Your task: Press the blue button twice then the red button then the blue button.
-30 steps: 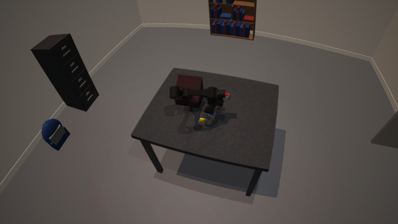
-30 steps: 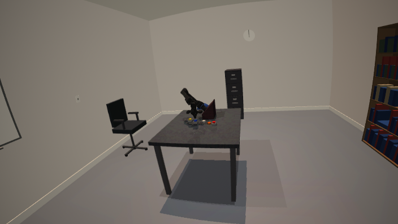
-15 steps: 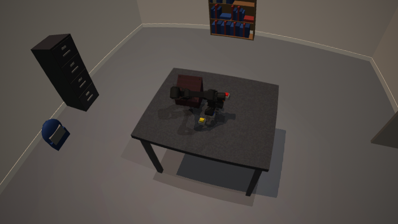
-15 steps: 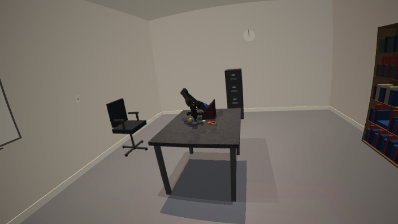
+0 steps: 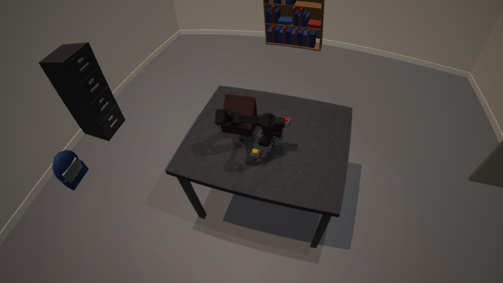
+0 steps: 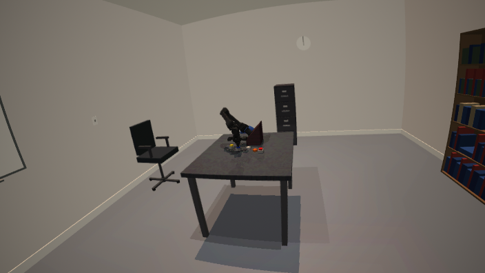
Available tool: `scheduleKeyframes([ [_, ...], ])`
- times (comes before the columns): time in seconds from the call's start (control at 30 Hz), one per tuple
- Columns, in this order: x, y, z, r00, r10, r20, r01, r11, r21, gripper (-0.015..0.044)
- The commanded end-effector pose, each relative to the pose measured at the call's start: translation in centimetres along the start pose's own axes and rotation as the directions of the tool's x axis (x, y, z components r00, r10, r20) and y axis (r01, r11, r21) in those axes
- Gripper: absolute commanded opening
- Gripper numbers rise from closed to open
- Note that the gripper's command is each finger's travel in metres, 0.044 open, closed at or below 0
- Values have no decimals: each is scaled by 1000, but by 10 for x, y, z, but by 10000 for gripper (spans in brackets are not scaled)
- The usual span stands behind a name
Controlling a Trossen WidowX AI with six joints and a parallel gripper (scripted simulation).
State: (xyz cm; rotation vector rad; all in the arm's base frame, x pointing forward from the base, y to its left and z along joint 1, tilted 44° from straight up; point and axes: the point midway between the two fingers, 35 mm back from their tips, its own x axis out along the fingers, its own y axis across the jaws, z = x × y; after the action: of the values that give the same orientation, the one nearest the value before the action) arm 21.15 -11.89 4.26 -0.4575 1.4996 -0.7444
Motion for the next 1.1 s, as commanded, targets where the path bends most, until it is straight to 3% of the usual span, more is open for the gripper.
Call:
scheduleKeyframes([
  [0.0, 2, 0, -3, 1000, -4, -9, 4, 1000, -7, 20],
  [0.37, 2, 0, -3, 1000, -4, -9, 4, 1000, -7, 20],
  [0.53, -30, 0, -2, 1000, -2, -9, 2, 1000, -7, 20],
  [1.07, -15, 1, -2, 1000, -2, -9, 2, 1000, -7, 20],
])
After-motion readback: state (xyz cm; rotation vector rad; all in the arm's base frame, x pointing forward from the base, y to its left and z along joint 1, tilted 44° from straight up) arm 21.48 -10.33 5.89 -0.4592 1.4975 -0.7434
